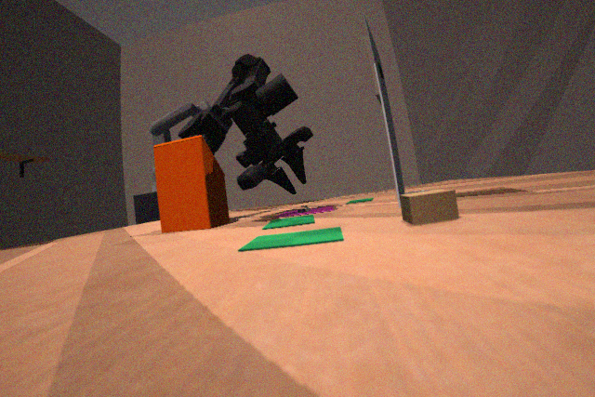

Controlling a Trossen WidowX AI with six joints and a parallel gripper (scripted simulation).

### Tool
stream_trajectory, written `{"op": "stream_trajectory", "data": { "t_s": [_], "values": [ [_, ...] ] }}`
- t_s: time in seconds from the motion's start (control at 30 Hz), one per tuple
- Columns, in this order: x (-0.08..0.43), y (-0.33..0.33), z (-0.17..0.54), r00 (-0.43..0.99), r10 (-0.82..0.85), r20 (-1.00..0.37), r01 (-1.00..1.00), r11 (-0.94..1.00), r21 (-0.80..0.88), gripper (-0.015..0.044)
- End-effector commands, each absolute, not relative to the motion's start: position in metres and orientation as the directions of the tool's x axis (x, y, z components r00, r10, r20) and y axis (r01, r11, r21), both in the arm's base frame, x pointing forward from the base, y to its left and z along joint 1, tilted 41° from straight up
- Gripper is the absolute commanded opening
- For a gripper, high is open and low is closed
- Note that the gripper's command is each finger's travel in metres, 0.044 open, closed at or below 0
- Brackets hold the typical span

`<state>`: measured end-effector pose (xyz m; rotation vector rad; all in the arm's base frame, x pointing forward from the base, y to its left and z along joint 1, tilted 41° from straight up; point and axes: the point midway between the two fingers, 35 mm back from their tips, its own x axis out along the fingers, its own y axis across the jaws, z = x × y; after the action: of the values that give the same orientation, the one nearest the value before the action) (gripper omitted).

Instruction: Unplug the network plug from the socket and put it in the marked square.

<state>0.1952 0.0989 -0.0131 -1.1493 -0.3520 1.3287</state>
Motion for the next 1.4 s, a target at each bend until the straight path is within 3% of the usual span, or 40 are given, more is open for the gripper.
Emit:
{"op": "stream_trajectory", "data": {
  "t_s": [0.0,1.37],
  "values": [
    [0.197,0.097,-0.011,0.285,0.878,-0.386,-0.562,-0.173,-0.809,0.0156],
    [0.199,0.08,0.006,0.282,0.878,-0.387,-0.563,-0.176,-0.807,0.0156]
  ]
}}
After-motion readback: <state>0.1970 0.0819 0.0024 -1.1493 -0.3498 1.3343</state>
